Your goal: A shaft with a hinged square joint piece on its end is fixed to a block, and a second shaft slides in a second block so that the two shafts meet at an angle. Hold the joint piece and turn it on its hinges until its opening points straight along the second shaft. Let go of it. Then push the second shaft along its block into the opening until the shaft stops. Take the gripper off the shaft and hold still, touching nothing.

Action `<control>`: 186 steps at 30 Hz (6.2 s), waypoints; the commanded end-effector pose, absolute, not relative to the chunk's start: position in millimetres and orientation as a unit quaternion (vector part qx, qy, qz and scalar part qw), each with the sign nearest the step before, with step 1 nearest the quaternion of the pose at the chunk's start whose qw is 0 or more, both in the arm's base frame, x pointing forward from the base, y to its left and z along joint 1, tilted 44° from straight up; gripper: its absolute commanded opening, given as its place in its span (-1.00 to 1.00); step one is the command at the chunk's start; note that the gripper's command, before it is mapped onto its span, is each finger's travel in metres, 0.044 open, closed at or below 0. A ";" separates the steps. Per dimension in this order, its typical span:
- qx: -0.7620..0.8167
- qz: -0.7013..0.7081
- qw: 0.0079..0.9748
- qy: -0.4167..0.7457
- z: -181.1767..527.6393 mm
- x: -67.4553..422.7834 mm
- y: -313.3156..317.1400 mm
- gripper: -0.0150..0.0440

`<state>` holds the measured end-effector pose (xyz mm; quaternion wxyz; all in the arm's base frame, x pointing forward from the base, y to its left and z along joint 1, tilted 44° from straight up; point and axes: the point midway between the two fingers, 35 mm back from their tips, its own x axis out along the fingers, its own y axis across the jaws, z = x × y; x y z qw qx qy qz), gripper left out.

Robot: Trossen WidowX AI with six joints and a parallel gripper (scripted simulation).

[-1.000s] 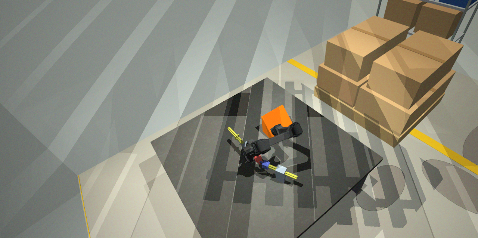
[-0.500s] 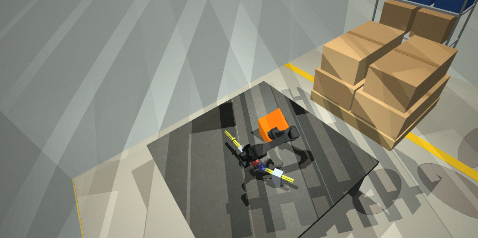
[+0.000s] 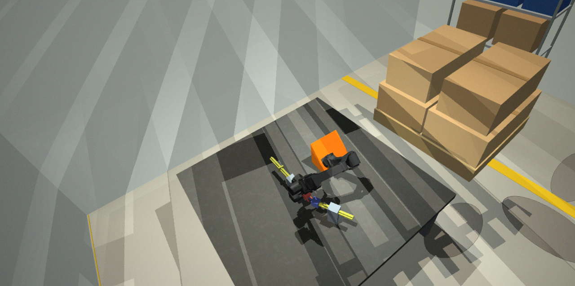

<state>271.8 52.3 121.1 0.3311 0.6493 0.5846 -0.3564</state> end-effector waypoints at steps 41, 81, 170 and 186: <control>0.650 -0.358 0.327 0.585 120.0 271.2 52.9 0.12; 0.650 -0.358 0.327 0.585 120.0 271.2 52.9 0.12; 0.681 -0.246 0.265 0.637 110.5 275.4 60.5 0.99; 0.668 -0.275 0.292 0.626 116.9 274.8 56.1 1.00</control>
